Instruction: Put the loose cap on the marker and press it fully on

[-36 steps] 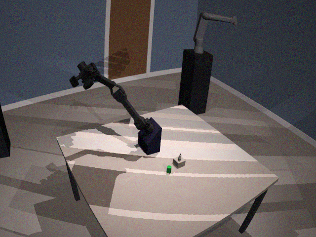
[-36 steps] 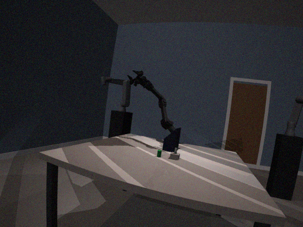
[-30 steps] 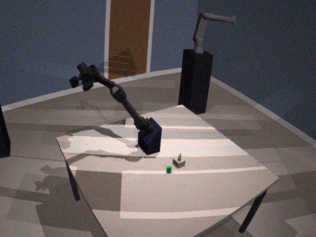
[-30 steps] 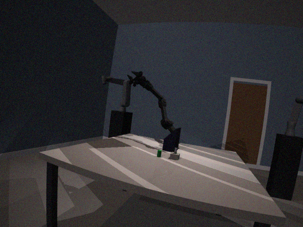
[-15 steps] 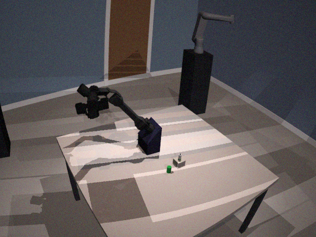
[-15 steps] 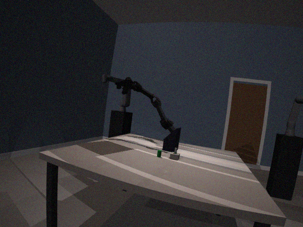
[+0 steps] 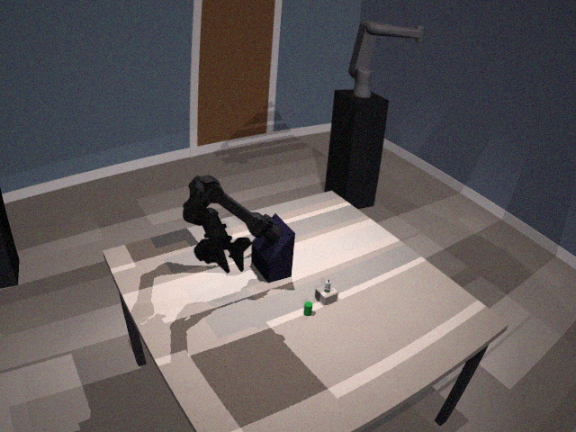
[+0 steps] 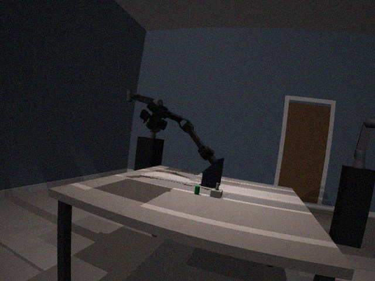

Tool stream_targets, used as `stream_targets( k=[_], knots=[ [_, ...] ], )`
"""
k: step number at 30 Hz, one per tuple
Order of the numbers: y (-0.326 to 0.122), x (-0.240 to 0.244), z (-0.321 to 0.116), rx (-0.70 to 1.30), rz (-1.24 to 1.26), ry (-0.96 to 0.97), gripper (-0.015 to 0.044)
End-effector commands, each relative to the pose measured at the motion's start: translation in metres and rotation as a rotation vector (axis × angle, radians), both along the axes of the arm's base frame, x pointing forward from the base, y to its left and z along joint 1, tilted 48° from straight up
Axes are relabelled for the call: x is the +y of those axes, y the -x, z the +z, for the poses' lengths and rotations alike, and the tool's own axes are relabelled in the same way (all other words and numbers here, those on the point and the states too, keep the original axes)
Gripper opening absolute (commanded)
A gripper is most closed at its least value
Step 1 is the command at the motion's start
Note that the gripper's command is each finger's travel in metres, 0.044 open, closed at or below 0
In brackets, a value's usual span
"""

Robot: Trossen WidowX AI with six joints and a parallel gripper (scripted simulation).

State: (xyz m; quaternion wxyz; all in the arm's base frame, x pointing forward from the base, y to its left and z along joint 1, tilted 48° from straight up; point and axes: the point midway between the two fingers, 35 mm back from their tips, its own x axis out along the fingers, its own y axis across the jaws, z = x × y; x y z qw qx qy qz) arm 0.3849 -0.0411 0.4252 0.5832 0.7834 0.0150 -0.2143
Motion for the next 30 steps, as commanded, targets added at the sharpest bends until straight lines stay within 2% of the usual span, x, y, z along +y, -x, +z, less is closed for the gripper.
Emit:
stream_targets(
  k=[1, 6, 11, 20, 24, 30],
  knots=[
    [-0.024, 0.008, -0.069, 0.226, 0.059, 0.185, 0.0254],
    [-0.036, 0.020, -0.153, 0.505, 0.177, 0.431, 0.0254],
    [-0.029, 0.031, -0.236, 0.813, 0.359, 0.709, 0.0254],
    [0.030, 0.041, -0.371, 1.417, 0.896, 1.265, 0.0254],
    [0.069, 0.037, -0.413, 1.681, 1.220, 1.502, 0.0254],
    [0.073, 0.038, -0.423, 1.738, 1.299, 1.551, 0.0254]
  ],
)
